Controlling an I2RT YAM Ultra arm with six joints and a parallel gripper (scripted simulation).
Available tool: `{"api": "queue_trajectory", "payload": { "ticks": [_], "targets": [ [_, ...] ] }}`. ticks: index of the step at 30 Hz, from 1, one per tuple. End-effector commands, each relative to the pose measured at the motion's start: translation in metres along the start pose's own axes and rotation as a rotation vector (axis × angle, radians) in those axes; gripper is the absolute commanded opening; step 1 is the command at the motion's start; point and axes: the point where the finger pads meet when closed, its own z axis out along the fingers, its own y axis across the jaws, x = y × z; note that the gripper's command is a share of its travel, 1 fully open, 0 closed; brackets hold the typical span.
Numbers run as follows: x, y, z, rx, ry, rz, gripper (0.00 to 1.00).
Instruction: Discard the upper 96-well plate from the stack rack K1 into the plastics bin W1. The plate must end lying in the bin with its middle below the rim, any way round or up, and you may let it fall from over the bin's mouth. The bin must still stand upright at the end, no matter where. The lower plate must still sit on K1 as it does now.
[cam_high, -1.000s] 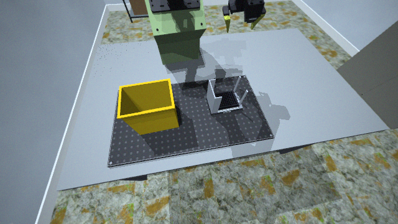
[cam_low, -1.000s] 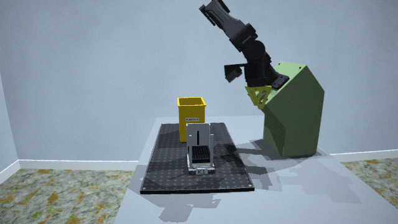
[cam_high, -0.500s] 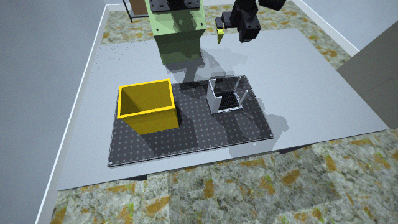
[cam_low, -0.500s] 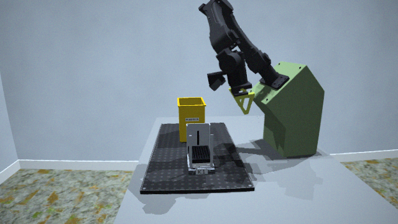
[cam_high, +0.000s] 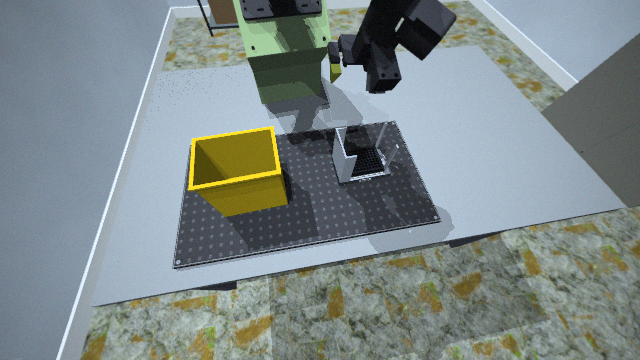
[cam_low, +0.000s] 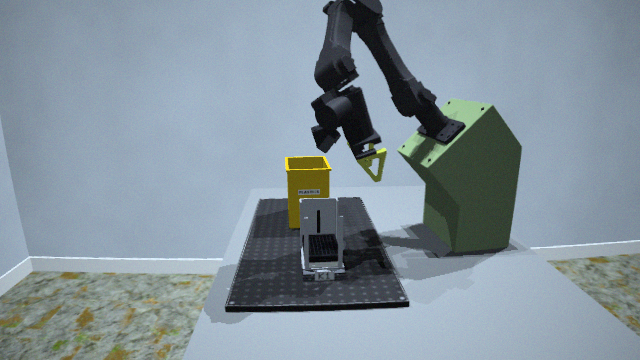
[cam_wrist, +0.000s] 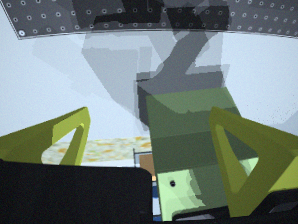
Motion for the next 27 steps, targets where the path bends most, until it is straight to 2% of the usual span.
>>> {"api": "queue_trajectory", "payload": {
  "ticks": [1, 2, 5, 6, 9, 10, 13, 14, 16, 17, 19, 20, 22, 23, 27],
  "targets": [
    [-0.002, -0.010, -0.008, -0.018, 0.027, -0.066, 1.00],
    [-0.003, -0.015, -0.008, -0.010, 0.058, -0.073, 1.00],
    [-0.005, -0.020, -0.009, -0.009, 0.063, -0.074, 1.00],
    [-0.006, -0.025, -0.010, -0.006, 0.096, -0.080, 1.00],
    [-0.009, -0.039, -0.012, -0.006, 0.098, -0.080, 1.00],
    [-0.010, -0.044, -0.013, -0.008, 0.131, -0.084, 1.00],
    [-0.012, -0.058, -0.016, -0.007, 0.131, -0.084, 1.00],
    [-0.012, -0.063, -0.018, -0.014, 0.162, -0.087, 1.00],
    [-0.013, -0.073, -0.021, -0.014, 0.162, -0.087, 1.00],
    [-0.013, -0.078, -0.022, -0.025, 0.190, -0.088, 1.00],
    [-0.013, -0.087, -0.026, -0.025, 0.189, -0.088, 1.00],
    [-0.013, -0.092, -0.028, -0.040, 0.213, -0.088, 1.00],
    [-0.013, -0.092, -0.028, -0.040, 0.213, -0.088, 1.00],
    [-0.012, -0.096, -0.030, -0.058, 0.233, -0.087, 1.00],
    [-0.010, -0.113, -0.039, -0.057, 0.233, -0.087, 1.00]
  ]
}}
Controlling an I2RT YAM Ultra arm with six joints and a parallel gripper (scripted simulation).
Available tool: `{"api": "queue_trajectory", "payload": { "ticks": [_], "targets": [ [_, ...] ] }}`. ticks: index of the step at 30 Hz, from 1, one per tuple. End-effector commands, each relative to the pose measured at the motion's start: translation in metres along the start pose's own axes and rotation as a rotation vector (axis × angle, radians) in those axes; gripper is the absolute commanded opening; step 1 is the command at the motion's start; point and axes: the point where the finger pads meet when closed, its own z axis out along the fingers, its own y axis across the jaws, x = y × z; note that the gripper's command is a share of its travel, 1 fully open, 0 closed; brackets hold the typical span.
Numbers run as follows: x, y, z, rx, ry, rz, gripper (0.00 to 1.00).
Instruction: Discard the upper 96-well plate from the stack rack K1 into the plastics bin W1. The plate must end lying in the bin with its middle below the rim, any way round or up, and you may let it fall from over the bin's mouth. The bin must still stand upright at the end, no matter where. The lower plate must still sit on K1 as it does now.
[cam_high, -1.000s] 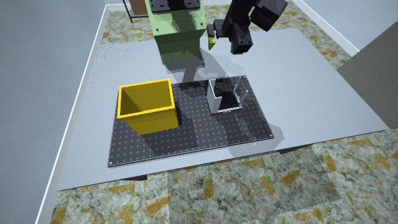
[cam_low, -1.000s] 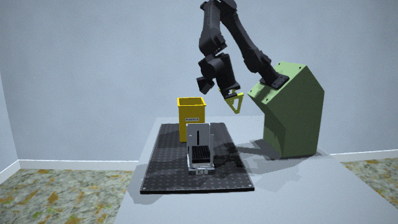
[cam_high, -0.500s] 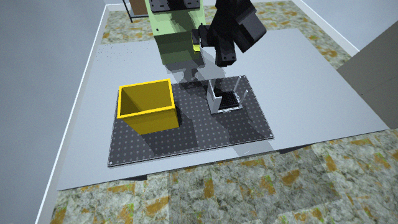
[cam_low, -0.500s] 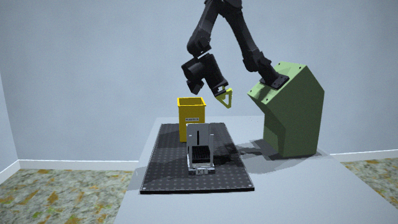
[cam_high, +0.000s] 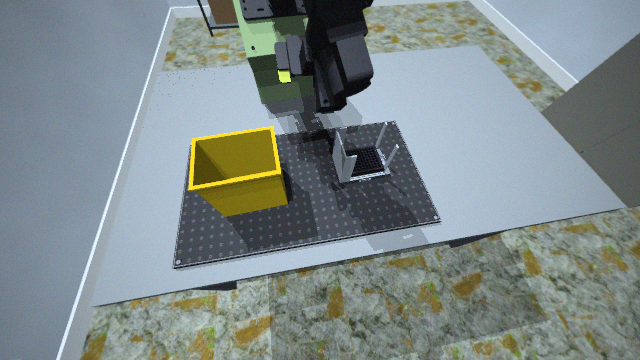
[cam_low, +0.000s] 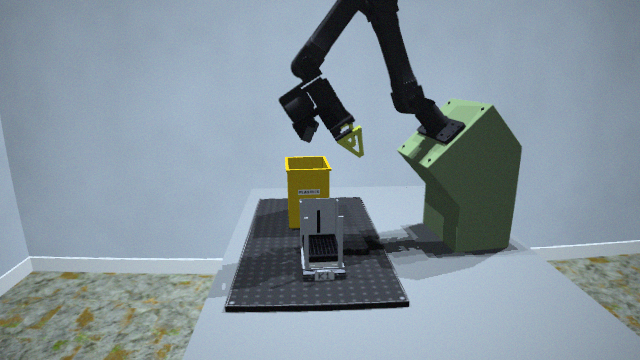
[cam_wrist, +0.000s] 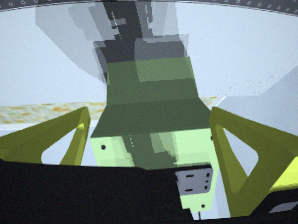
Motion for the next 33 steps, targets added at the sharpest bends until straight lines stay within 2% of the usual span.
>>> {"api": "queue_trajectory", "payload": {
  "ticks": [1, 10, 12, 27, 29, 33],
  "targets": [
    [0.002, 0.001, -0.013, -0.037, -0.009, -0.024, 1.00],
    [-0.026, 0.035, -0.022, -0.124, -0.076, 0.255, 1.00],
    [-0.026, 0.035, -0.022, -0.124, -0.076, 0.255, 1.00],
    [-0.073, 0.091, -0.036, -0.269, -0.187, 0.721, 1.00],
    [-0.073, 0.091, -0.036, -0.269, -0.187, 0.721, 1.00],
    [-0.086, 0.106, -0.040, -0.307, -0.216, 0.846, 1.00]
  ]
}}
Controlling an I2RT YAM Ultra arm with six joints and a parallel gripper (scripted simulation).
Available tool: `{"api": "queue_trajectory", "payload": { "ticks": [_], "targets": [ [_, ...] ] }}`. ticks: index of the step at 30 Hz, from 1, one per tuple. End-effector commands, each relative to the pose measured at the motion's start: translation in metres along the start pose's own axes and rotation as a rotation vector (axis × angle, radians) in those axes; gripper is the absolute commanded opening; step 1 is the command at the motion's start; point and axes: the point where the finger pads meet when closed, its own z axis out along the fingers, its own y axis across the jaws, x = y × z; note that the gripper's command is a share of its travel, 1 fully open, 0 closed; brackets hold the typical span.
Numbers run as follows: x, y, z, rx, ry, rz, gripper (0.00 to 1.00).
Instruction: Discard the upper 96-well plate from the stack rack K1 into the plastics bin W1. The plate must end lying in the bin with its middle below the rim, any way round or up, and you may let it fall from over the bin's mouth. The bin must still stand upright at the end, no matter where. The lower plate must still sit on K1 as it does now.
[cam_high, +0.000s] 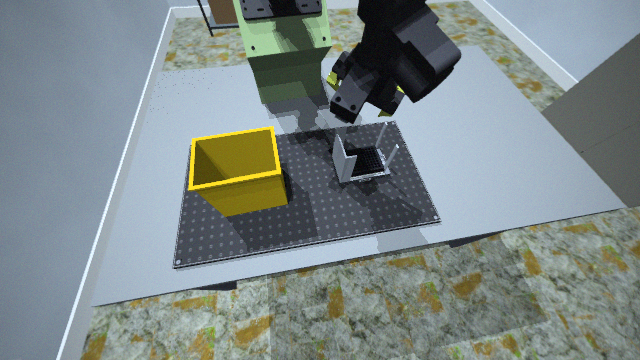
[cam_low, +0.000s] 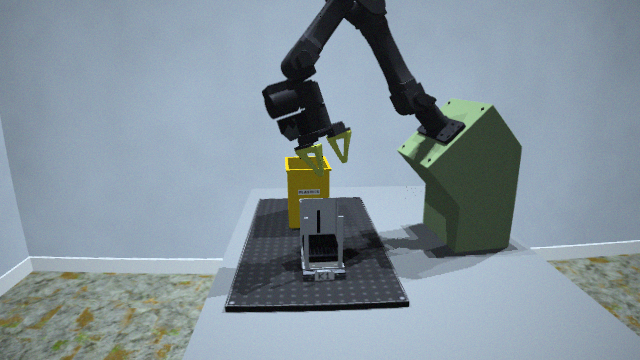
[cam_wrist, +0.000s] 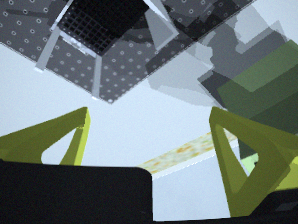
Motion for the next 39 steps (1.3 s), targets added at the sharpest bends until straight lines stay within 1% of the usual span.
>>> {"api": "queue_trajectory", "payload": {
  "ticks": [1, 5, 11, 13, 24, 39],
  "targets": [
    [-0.006, 0.023, -0.006, -0.065, -0.054, 0.160, 1.00],
    [-0.006, 0.040, -0.004, -0.104, -0.085, 0.284, 1.00],
    [-0.006, 0.040, -0.004, -0.161, -0.132, 0.470, 1.00],
    [-0.006, 0.040, -0.004, -0.161, -0.132, 0.470, 1.00],
    [-0.006, 0.040, -0.004, -0.263, -0.216, 0.804, 1.00],
    [-0.006, 0.040, -0.004, -0.263, -0.216, 0.804, 1.00]
  ]
}}
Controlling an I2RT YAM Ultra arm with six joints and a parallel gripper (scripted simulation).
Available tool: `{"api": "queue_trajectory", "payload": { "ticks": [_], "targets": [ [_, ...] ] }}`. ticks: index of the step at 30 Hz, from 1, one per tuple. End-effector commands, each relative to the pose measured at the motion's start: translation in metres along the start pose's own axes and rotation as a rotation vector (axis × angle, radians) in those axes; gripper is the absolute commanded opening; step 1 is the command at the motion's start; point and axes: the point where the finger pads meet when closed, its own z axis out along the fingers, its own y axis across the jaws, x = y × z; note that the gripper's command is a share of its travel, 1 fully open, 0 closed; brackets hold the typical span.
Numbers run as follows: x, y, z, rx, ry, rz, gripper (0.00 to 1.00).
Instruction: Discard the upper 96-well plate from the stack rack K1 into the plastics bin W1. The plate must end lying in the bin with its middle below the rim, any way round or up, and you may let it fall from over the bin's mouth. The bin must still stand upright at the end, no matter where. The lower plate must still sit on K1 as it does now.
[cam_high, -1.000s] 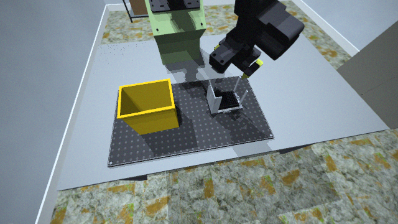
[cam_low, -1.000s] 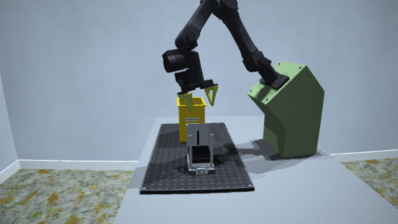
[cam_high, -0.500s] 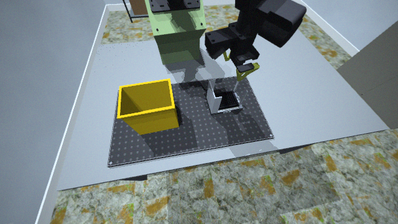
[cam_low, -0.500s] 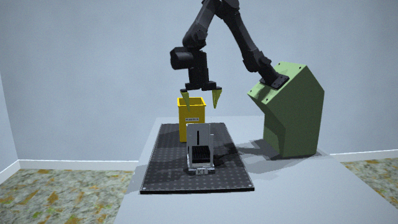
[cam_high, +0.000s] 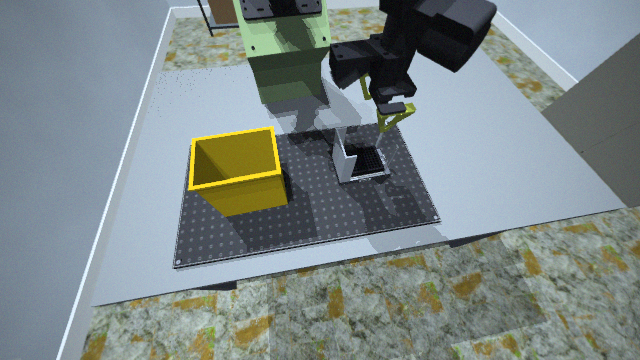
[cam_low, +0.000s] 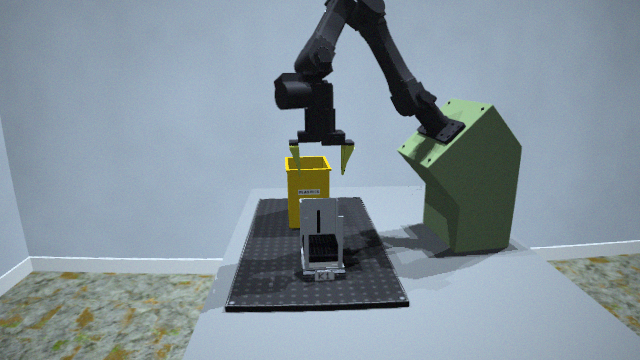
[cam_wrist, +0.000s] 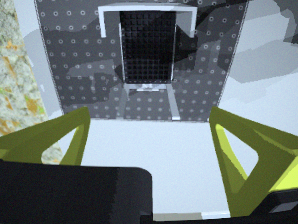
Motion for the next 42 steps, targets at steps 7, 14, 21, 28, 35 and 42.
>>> {"api": "queue_trajectory", "payload": {
  "ticks": [7, 14, 21, 28, 35, 42],
  "targets": [
    [-0.001, 0.003, -0.004, -0.017, -0.002, 0.005, 1.00],
    [-0.001, 0.003, -0.004, -0.017, -0.002, 0.005, 1.00],
    [-0.001, 0.004, 0.003, -0.018, -0.002, 0.007, 1.00],
    [-0.001, 0.004, 0.011, -0.018, -0.003, 0.007, 1.00],
    [-0.001, 0.004, 0.023, -0.018, -0.003, 0.007, 1.00],
    [-0.001, 0.004, 0.031, -0.018, -0.003, 0.006, 1.00]
  ]
}}
